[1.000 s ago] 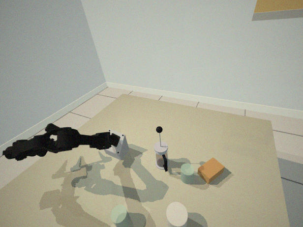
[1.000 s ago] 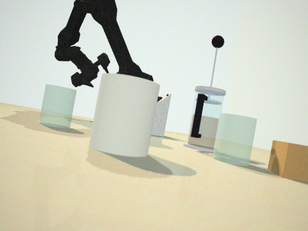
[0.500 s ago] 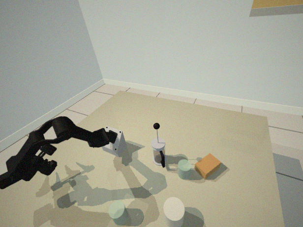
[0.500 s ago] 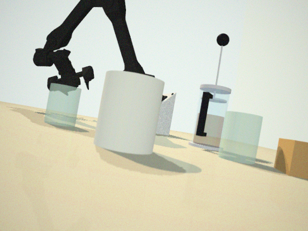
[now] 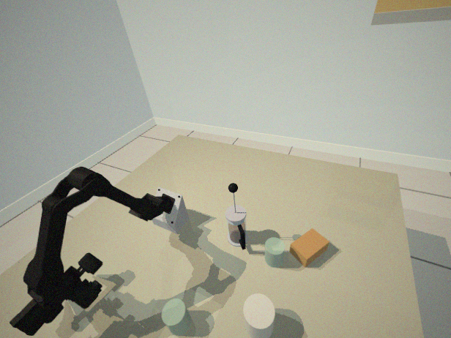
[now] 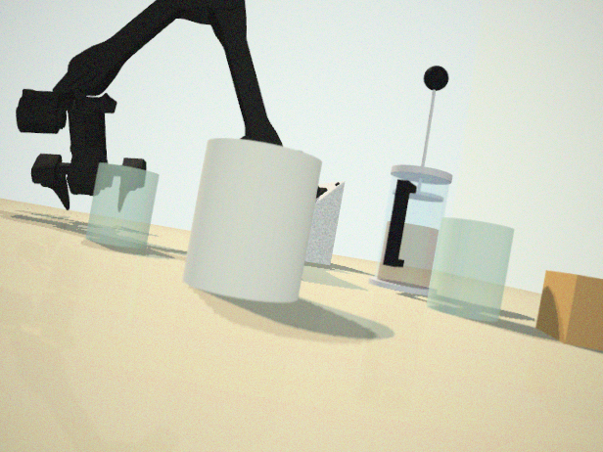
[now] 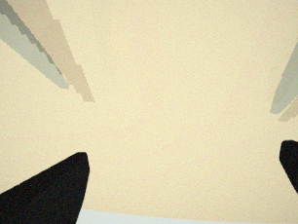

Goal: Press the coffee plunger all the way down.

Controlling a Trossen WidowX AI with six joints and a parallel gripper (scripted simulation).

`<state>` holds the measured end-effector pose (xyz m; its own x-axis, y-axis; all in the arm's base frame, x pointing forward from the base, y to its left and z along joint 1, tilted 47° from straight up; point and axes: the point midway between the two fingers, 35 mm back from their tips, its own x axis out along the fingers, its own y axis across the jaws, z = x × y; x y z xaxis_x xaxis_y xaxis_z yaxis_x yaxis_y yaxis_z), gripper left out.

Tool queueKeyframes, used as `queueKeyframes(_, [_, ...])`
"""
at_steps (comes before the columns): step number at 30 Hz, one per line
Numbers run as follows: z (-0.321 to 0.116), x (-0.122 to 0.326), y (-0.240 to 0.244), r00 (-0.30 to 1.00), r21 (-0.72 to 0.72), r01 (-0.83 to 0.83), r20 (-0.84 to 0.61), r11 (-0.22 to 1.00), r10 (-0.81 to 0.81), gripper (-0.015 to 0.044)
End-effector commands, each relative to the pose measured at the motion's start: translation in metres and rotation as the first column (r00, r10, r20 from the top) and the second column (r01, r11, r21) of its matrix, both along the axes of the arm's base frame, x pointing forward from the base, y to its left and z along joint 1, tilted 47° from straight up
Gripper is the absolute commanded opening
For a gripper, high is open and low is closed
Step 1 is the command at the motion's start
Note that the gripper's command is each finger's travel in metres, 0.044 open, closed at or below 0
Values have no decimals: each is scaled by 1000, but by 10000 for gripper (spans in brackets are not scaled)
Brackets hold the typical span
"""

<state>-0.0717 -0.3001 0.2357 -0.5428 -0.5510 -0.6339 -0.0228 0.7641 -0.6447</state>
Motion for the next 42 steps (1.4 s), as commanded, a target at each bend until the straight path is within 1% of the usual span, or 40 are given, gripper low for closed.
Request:
queueKeyframes(1, [5, 56, -13, 993, -67, -107, 33, 992, 109, 440])
queueKeyframes(6, [12, 111, -16, 972, -156, -188, 111, 970, 206, 440])
queueKeyframes(10, [10, 145, -10, 955, -186, -227, 150, 956, 256, 440])
queueKeyframes(15, [0, 207, 12, 914, -221, -299, 213, 928, 346, 440])
queueKeyframes(19, [-6, 254, 39, 868, -257, -349, 272, 901, 415, 440])
queueKeyframes(24, [-15, 308, 86, 789, -296, -419, 349, 858, 506, 440])
queueKeyframes(30, [-25, 354, 153, 684, -334, -491, 424, 805, 593, 440])
queueKeyframes(37, [-37, 384, 244, 535, -373, -570, 508, 732, 675, 440])
queueKeyframes(42, [-45, 389, 312, 410, -402, -616, 571, 678, 711, 440])
